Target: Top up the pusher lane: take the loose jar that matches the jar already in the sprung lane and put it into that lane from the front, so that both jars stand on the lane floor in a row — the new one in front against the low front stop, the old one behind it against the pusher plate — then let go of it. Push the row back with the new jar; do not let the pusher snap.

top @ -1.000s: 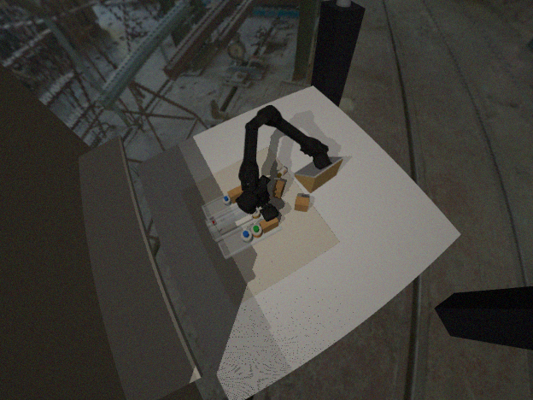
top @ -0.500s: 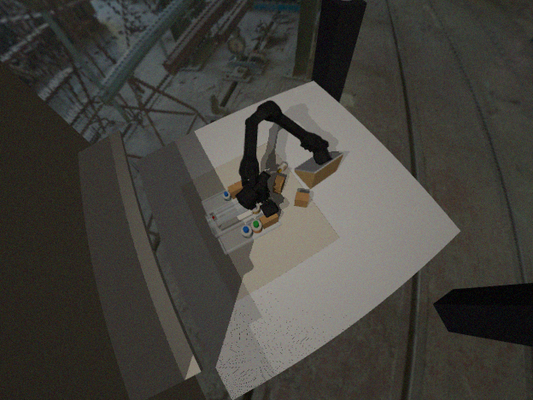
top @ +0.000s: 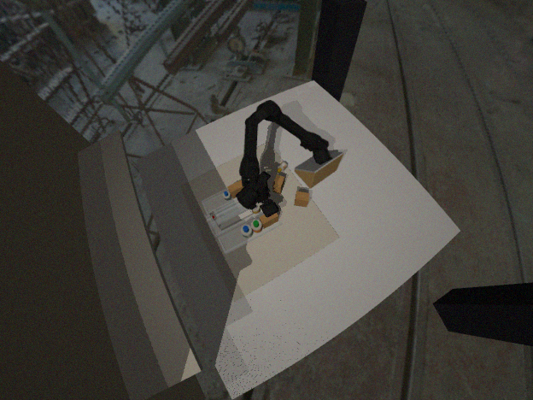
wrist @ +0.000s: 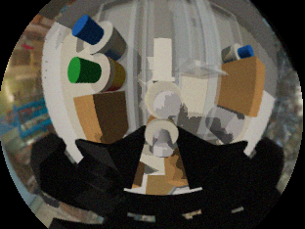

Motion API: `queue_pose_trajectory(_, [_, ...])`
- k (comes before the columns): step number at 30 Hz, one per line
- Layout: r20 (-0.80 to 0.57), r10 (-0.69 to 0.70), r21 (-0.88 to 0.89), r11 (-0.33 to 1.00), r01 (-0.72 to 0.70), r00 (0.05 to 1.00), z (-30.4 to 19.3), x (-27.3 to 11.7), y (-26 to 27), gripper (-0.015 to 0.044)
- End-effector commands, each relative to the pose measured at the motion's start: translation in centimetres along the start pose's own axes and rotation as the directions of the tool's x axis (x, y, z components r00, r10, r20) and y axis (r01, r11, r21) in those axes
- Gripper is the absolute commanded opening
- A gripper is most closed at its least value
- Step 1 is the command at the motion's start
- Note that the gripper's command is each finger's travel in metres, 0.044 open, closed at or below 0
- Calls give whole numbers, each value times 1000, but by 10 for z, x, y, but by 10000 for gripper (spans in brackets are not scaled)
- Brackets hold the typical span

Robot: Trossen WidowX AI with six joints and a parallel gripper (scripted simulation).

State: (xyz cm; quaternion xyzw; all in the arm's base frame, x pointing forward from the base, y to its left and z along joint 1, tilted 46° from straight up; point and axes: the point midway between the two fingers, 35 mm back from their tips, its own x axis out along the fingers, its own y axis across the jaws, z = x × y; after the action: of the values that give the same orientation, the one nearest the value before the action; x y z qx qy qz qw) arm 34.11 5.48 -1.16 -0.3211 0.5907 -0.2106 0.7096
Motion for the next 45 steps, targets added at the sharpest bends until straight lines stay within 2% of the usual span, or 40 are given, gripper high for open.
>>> queue_pose_trajectory(1, [12, -8, 8, 1000, 8, 1000, 4, 1, -2, 0])
queue_pose_trajectory(45, [12, -9, 8, 1000, 9, 1000, -2, 5, -1, 0])
